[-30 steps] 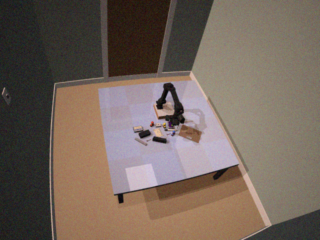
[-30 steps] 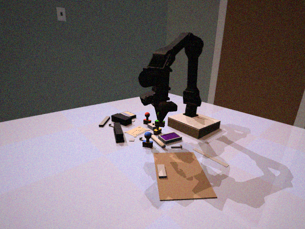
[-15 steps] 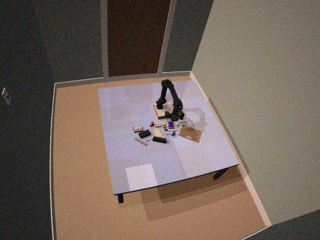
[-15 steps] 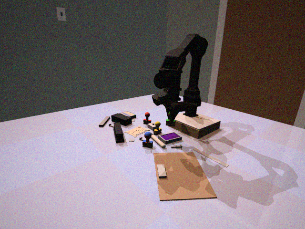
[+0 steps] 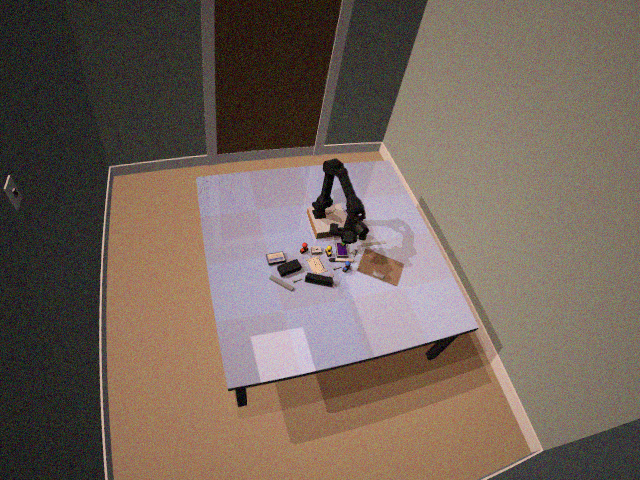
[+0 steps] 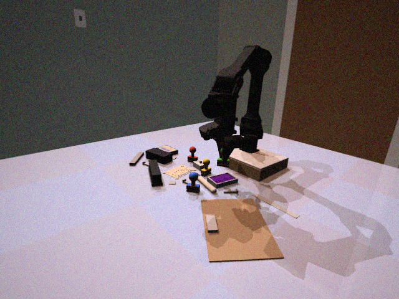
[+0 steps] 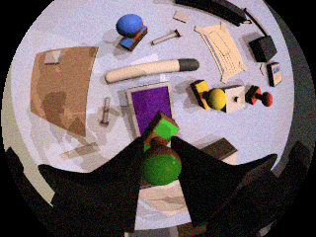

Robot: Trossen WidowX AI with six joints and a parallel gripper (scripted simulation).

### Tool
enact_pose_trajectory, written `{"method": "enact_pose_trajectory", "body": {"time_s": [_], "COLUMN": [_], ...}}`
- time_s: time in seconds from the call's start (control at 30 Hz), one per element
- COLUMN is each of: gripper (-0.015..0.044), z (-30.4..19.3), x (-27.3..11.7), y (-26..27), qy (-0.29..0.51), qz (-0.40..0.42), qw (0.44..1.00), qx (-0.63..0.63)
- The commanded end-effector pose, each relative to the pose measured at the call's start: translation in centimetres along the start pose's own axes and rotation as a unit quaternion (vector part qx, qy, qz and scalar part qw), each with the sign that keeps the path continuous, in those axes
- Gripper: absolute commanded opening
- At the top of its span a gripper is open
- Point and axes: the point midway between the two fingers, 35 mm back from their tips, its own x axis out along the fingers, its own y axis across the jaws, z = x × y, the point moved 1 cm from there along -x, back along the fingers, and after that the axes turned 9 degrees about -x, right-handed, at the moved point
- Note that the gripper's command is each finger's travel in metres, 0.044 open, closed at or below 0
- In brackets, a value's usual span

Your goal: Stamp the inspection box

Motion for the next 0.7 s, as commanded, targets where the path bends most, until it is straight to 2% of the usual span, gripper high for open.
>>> {"method": "enact_pose_trajectory", "body": {"time_s": [0.0, 0.67], "gripper": [0.0000, 0.0000], "z": [-0.1, 0.0], "x": [0.3, 1.7], "y": [0.0, 0.1], "qy": [0.002, 0.002], "qz": [0.000, 0.000], "qw": [1.000, 1.000], "qx": [0.002, 0.001]}}
